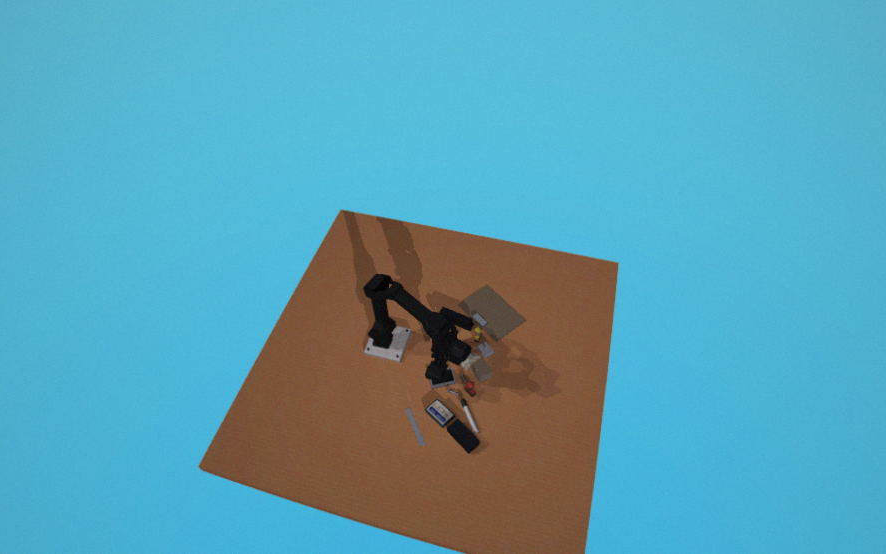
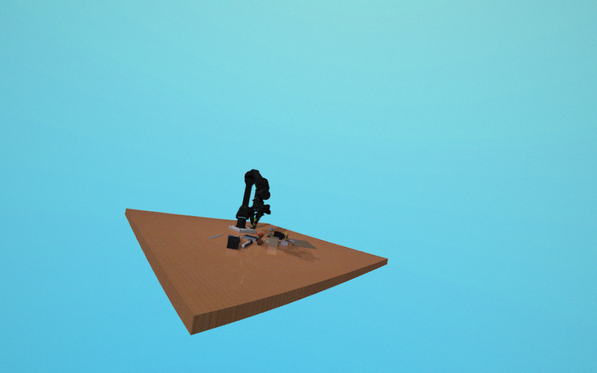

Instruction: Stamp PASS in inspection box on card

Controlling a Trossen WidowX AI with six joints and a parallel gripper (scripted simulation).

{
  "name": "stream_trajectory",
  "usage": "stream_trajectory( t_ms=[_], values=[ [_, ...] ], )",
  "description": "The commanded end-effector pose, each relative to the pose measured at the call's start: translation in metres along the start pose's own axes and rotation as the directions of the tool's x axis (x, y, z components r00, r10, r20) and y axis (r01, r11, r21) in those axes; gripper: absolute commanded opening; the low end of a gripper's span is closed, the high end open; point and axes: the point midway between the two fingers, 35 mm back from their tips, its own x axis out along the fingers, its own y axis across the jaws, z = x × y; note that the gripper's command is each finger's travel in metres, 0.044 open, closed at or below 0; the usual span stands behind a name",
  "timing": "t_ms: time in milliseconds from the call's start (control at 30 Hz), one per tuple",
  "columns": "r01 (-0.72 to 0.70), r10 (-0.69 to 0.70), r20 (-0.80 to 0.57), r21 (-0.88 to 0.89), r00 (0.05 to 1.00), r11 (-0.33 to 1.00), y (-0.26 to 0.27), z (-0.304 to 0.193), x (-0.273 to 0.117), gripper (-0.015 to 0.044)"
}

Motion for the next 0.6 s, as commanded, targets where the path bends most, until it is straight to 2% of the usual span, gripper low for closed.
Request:
stream_trajectory(
  t_ms=[0,567],
  values=[
    [-0.005,0.005,-0.001,-0.005,1.000,1.000,0.001,0.000,0.004,0.0000],
    [-0.006,0.006,-0.001,-0.004,1.000,1.000,0.000,0.000,0.015,0.0000]
  ],
)
